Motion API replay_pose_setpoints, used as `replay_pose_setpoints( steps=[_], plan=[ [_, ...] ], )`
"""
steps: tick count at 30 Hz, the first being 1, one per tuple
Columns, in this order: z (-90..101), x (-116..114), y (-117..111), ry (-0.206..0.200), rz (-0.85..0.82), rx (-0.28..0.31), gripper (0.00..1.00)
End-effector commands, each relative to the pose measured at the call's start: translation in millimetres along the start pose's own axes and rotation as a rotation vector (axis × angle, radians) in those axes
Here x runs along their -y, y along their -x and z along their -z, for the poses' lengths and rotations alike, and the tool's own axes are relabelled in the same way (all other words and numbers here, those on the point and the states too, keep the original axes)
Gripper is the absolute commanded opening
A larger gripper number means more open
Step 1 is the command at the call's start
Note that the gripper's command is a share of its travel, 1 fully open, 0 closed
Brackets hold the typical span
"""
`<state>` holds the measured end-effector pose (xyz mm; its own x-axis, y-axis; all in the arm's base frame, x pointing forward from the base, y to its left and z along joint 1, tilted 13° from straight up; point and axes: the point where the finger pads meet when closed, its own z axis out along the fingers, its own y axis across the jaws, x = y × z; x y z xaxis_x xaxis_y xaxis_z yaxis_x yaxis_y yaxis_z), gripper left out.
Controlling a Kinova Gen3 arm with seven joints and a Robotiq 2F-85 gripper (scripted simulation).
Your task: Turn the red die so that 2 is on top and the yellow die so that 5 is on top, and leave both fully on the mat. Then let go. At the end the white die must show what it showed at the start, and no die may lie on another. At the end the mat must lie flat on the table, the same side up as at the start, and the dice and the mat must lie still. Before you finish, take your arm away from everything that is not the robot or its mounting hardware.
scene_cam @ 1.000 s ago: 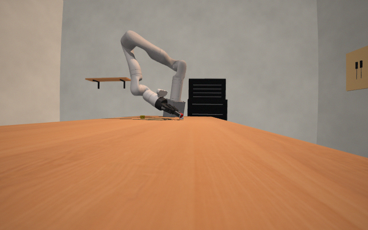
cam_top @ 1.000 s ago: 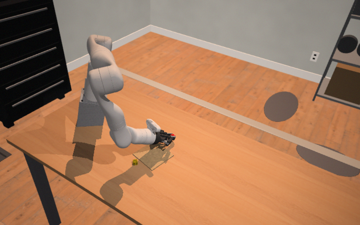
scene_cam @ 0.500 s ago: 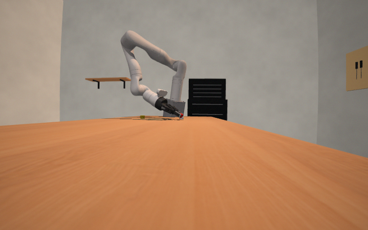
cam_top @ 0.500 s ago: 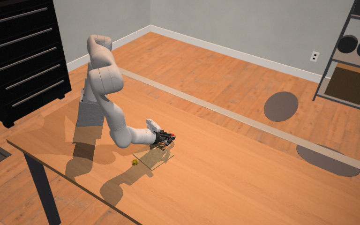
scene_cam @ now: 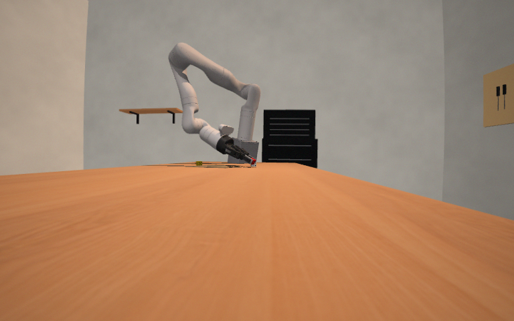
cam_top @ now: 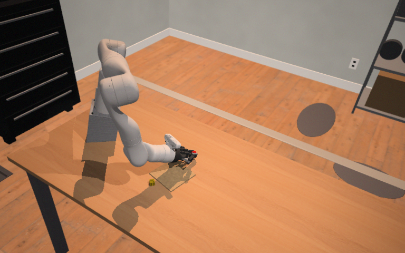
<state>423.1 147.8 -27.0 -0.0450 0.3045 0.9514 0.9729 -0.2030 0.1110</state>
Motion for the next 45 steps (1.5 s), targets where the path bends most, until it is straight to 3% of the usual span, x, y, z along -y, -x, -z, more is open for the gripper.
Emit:
replay_pose_setpoints(
  steps=[1,45],
  plan=[
    [0.0,-0.3,-0.2,0.0,0.001,0.0,0.15],
    [-4.0,-0.3,7.3,0.0,0.001,0.0,0.15]
  ],
)
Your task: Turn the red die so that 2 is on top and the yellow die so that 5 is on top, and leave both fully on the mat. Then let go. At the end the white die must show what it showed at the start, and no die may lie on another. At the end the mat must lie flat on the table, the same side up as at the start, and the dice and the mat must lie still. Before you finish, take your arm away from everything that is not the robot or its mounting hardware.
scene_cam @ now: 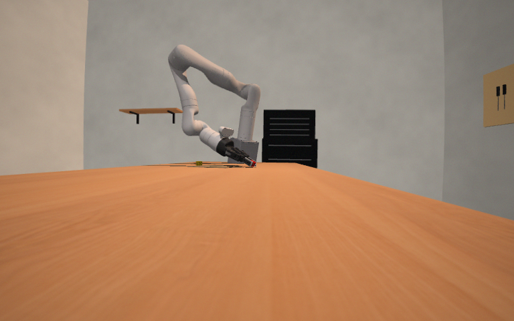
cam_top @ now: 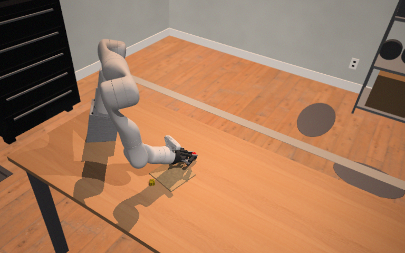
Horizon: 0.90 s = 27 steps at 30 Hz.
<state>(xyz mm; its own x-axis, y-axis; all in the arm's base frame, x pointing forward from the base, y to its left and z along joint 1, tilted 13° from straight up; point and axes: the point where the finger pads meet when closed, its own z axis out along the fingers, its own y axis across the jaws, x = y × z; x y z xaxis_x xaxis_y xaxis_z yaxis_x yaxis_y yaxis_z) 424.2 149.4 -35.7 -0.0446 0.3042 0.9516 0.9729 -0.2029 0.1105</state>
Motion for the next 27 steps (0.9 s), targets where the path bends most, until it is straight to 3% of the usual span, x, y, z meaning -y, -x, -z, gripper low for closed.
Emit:
replay_pose_setpoints(
  steps=[1,10,20,27],
  plan=[
    [0.3,-0.5,-0.5,0.001,0.001,0.0,0.15],
    [0.3,-0.5,-0.5,0.001,0.001,0.0,0.15],
    [0.3,-0.5,-0.5,0.001,0.001,0.0,0.31],
    [0.3,-0.5,-0.5,0.001,0.001,0.0,0.35]
  ],
)
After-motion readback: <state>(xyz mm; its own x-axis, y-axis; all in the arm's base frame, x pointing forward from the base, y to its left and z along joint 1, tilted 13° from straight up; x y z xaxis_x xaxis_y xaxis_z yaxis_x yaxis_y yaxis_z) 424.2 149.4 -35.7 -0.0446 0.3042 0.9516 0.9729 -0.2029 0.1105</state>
